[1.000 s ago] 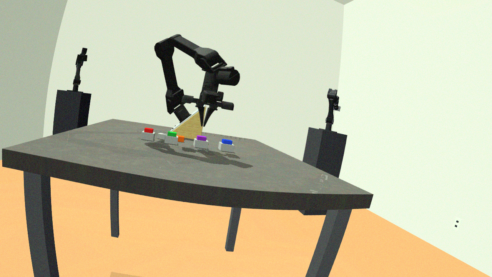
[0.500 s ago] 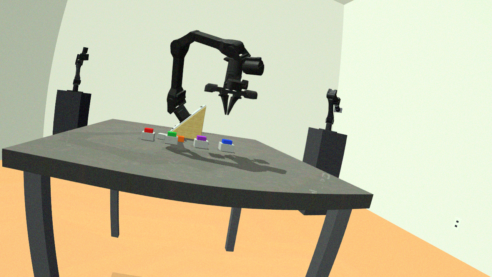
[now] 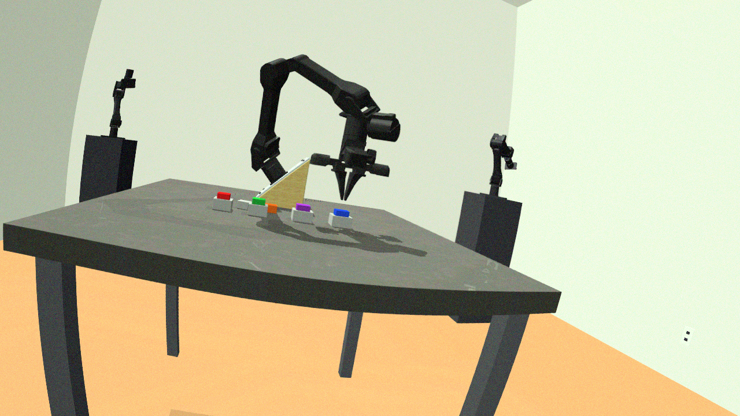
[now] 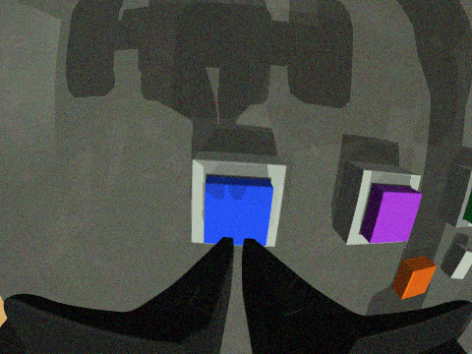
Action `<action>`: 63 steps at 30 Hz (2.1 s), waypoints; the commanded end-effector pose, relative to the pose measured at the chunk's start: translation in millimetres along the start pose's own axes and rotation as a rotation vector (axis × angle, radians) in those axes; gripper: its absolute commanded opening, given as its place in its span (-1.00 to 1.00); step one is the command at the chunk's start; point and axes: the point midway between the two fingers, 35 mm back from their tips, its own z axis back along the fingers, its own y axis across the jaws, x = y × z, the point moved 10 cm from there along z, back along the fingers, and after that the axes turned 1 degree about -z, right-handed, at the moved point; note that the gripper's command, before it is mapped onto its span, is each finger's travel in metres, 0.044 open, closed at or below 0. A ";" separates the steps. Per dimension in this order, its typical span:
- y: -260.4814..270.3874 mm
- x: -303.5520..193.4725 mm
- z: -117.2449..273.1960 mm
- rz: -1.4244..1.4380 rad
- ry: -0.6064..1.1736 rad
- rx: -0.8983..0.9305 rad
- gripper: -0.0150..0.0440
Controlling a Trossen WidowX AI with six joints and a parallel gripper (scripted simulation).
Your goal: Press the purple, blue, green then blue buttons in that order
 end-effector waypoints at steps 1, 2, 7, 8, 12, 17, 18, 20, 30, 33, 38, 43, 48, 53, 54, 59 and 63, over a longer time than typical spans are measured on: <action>-0.4 0.6 -3.3 0.001 -0.010 0.001 -0.42; -0.4 0.7 -4.9 0.001 -0.010 0.001 -0.42; -0.3 0.9 -12.9 0.001 -0.010 0.001 -0.42; -0.3 0.9 -14.5 0.001 -0.010 0.001 -0.42; -0.3 1.0 -20.9 0.000 -0.010 0.001 -0.42; -0.5 0.9 -28.8 0.000 -0.010 0.000 -0.42; -0.6 0.8 -30.3 0.000 -0.010 0.000 -0.42; -0.6 0.7 -32.3 0.000 -0.010 0.000 -0.42; -0.6 0.7 -32.6 0.000 -0.010 0.000 -0.42; -0.6 0.7 -32.6 0.000 -0.010 0.000 -0.42; -0.6 0.7 -32.6 0.000 -0.010 0.000 -0.42; 0.3 1.3 -20.9 -0.002 -0.012 0.005 -0.42; -0.5 0.4 0.7 0.001 -0.010 0.001 -0.42; 0.2 0.6 52.2 0.001 -0.010 0.003 -0.42; -0.2 -0.1 59.9 0.001 -0.009 0.003 -0.42; -11.6 3.6 64.2 0.002 -0.010 0.005 -0.42; -78.7 19.5 69.5 0.006 -0.011 0.013 -0.42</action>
